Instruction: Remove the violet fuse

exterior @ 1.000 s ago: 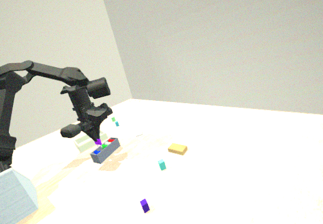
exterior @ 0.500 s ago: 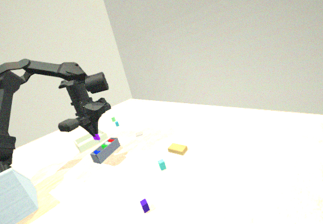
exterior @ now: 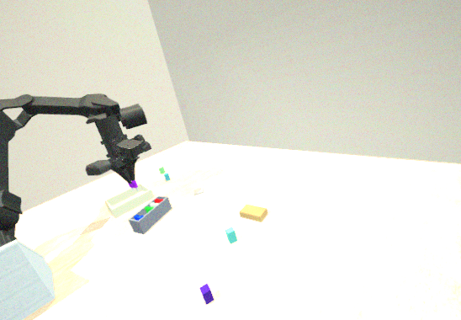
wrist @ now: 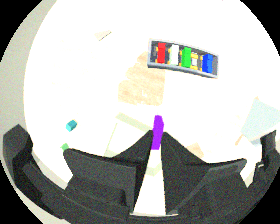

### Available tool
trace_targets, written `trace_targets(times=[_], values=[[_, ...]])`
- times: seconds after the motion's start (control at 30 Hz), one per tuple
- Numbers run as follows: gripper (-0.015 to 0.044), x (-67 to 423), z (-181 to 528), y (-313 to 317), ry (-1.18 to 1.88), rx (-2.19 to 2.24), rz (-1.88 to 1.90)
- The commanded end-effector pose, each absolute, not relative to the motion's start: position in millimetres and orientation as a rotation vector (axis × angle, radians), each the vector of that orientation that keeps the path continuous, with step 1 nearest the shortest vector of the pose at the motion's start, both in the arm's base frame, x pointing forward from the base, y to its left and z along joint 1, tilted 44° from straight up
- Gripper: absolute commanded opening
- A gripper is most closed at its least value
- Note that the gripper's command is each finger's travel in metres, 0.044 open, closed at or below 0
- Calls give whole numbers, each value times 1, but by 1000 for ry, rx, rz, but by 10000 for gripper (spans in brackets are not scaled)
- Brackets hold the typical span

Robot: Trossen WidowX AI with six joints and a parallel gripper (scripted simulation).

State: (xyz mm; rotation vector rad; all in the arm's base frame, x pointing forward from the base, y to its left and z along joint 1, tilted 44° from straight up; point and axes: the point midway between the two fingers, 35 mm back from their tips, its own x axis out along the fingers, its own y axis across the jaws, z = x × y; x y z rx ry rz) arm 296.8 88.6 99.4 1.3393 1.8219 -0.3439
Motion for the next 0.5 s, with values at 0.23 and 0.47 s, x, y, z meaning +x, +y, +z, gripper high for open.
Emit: trace_targets(times=[0.23, 0.47], values=[[0, 278, 156, 147, 1839, 1359, -322], [0, 276, 159, 151, 1841, 1360, -320]])
